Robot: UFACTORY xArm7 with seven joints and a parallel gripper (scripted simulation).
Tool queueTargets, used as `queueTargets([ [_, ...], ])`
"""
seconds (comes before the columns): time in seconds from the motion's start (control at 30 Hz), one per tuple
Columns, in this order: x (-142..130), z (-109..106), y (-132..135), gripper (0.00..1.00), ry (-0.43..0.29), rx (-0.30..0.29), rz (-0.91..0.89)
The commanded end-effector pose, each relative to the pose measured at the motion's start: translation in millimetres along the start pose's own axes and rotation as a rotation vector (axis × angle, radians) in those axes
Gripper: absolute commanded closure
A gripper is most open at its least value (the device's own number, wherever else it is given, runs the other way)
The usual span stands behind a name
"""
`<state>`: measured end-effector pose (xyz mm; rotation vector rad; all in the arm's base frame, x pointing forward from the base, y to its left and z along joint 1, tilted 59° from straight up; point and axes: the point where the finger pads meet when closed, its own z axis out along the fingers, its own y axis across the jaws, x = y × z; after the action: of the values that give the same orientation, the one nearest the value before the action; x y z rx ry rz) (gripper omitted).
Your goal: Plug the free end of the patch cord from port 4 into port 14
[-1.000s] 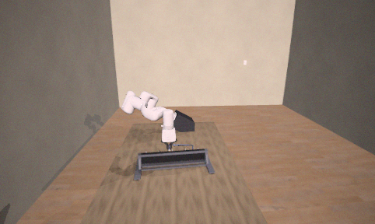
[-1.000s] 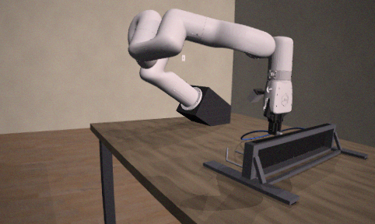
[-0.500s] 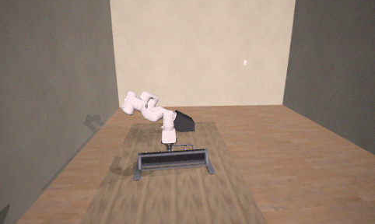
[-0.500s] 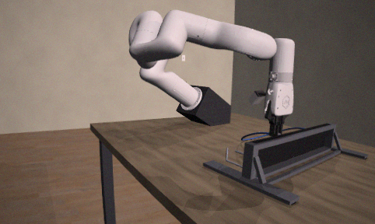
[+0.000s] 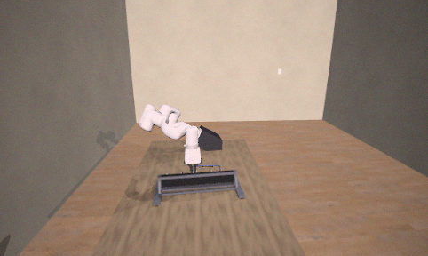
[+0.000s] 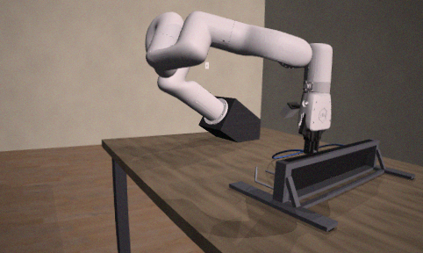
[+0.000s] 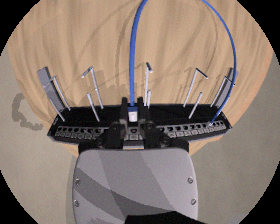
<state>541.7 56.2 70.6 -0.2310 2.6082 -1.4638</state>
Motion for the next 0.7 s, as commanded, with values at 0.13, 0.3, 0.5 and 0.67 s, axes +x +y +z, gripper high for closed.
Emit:
queueTargets([
  [0.13, -5.3, -2.8, 1.0, 1.0, -0.006, -0.003, 0.0],
  [0.3, -12.5, -3.0, 1.1, 1.0, -0.006, -0.003, 0.0],
  [0.5, -20.2, -3.1, 1.1, 1.0, -0.006, -0.003, 0.0],
  [0.67, -24.6, -3.2, 1.2, 1.0, -0.006, -0.003, 0.0],
])
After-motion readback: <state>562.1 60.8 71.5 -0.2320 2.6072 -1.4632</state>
